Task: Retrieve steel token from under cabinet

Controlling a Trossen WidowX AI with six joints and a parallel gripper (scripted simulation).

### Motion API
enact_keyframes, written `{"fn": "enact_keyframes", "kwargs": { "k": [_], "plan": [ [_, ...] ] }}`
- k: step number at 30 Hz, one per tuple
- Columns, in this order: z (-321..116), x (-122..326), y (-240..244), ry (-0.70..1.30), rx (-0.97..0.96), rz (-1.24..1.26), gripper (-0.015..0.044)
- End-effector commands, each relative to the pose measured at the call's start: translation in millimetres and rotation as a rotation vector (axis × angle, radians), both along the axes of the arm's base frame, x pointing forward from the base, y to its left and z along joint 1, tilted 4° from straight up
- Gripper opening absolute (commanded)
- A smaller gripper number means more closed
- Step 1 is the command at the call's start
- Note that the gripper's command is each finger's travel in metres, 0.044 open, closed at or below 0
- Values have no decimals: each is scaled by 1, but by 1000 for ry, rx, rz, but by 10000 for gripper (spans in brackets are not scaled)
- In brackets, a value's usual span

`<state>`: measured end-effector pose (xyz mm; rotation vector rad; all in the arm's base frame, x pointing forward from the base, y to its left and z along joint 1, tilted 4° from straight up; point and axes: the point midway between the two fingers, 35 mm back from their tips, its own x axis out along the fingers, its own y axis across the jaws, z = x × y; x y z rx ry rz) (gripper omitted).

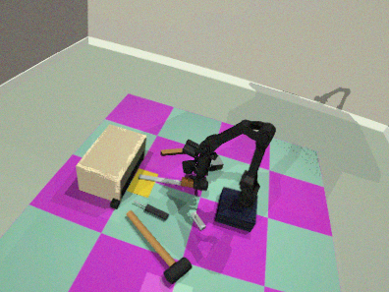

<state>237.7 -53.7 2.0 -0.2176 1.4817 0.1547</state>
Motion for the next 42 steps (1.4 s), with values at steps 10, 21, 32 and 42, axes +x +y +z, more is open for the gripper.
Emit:
{"fn": "enact_keyframes", "kwargs": {
  "k": [10,21,32,42],
  "plan": [
    [2,2,-13,0,-4,30,0],
    [3,2,-24,1,-6,44,0],
    [4,2,-35,1,-7,52,0],
    [4,3,-45,1,-9,55,0]
  ]
}}
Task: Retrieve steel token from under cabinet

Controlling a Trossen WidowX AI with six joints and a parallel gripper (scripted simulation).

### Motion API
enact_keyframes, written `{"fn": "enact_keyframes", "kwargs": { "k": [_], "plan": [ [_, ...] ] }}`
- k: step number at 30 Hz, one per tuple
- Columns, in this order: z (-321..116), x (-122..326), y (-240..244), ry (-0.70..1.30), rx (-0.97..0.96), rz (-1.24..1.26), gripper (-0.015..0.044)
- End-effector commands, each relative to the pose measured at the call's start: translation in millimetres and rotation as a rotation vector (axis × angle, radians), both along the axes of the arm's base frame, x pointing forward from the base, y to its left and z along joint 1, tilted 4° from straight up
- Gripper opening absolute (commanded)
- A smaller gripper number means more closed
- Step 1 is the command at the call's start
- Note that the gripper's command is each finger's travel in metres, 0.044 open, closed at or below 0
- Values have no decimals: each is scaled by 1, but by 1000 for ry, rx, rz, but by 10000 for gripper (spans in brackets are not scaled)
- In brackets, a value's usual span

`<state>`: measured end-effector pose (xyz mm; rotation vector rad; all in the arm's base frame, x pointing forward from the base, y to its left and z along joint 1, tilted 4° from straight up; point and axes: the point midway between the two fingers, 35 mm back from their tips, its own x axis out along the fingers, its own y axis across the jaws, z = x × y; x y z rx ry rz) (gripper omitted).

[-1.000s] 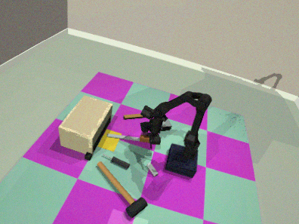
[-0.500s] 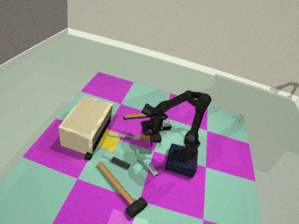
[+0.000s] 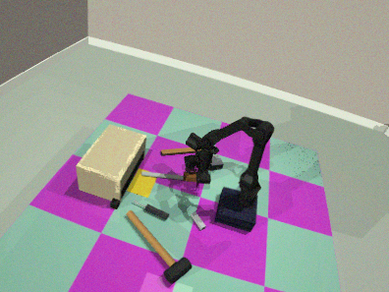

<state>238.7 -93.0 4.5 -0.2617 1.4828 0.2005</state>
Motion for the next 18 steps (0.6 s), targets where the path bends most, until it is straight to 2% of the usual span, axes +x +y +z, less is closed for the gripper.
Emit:
{"fn": "enact_keyframes", "kwargs": {
  "k": [1,4,12,17,18],
  "plan": [
    [2,2,-7,-5,-7,-2,0],
    [2,2,-7,-5,-7,-2,0],
    [0,0,-4,0,-3,1,200],
    [0,0,-5,0,-3,1,200],
    [0,0,-5,-3,-5,1,226]
  ]
}}
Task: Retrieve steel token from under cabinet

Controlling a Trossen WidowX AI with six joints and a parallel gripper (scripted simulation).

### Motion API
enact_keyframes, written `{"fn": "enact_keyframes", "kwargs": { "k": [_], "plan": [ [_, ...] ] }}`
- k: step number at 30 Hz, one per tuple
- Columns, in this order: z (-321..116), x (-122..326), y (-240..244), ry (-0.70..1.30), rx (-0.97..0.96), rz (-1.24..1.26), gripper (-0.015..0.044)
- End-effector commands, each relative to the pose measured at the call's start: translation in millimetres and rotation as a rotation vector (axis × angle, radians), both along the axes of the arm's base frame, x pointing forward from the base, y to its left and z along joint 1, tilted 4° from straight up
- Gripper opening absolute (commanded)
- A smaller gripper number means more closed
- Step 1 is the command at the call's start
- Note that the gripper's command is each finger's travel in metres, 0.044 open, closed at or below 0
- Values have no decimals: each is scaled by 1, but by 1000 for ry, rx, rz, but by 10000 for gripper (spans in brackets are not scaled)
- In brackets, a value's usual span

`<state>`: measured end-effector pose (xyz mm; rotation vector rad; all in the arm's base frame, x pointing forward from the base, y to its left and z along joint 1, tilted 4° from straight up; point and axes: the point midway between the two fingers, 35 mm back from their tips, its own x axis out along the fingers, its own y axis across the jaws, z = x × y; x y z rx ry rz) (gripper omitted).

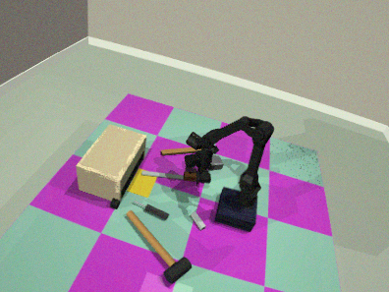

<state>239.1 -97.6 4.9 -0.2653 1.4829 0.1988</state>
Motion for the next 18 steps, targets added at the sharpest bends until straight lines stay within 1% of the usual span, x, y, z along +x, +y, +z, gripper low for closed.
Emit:
{"fn": "enact_keyframes", "kwargs": {
  "k": [1,2,18],
  "plan": [
    [0,0,0,-4,-3,0,253],
    [0,0,0,-5,-3,0,270],
    [-5,-2,0,-5,-3,0,270]
  ]
}}
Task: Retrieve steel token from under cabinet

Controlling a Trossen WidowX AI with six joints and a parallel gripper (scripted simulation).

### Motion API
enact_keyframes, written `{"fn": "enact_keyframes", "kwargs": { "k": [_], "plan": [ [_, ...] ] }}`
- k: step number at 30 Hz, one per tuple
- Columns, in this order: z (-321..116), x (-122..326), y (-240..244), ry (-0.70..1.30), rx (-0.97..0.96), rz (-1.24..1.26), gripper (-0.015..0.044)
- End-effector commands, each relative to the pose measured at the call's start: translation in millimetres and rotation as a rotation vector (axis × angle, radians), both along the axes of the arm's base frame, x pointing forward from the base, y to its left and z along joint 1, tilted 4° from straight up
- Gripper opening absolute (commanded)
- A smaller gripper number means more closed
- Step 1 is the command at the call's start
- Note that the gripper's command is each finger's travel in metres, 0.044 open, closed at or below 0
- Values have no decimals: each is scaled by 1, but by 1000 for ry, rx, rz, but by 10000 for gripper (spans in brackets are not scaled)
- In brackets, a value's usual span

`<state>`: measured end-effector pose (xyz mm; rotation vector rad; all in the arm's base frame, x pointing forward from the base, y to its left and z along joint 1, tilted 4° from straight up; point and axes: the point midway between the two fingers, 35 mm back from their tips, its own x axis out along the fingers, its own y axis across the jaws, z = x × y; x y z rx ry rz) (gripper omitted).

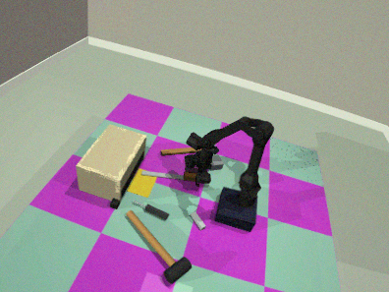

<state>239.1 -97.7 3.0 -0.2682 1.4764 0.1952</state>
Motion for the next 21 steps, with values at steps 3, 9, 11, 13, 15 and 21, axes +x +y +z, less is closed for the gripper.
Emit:
{"fn": "enact_keyframes", "kwargs": {
  "k": [3,9,11,13,15,21],
  "plan": [
    [0,0,0,0,0,0,191],
    [0,0,0,0,0,0,111],
    [0,0,0,0,0,0,98],
    [0,0,0,0,0,0,85],
    [0,0,0,0,0,0,32],
    [0,1,0,0,0,0,0]
  ]
}}
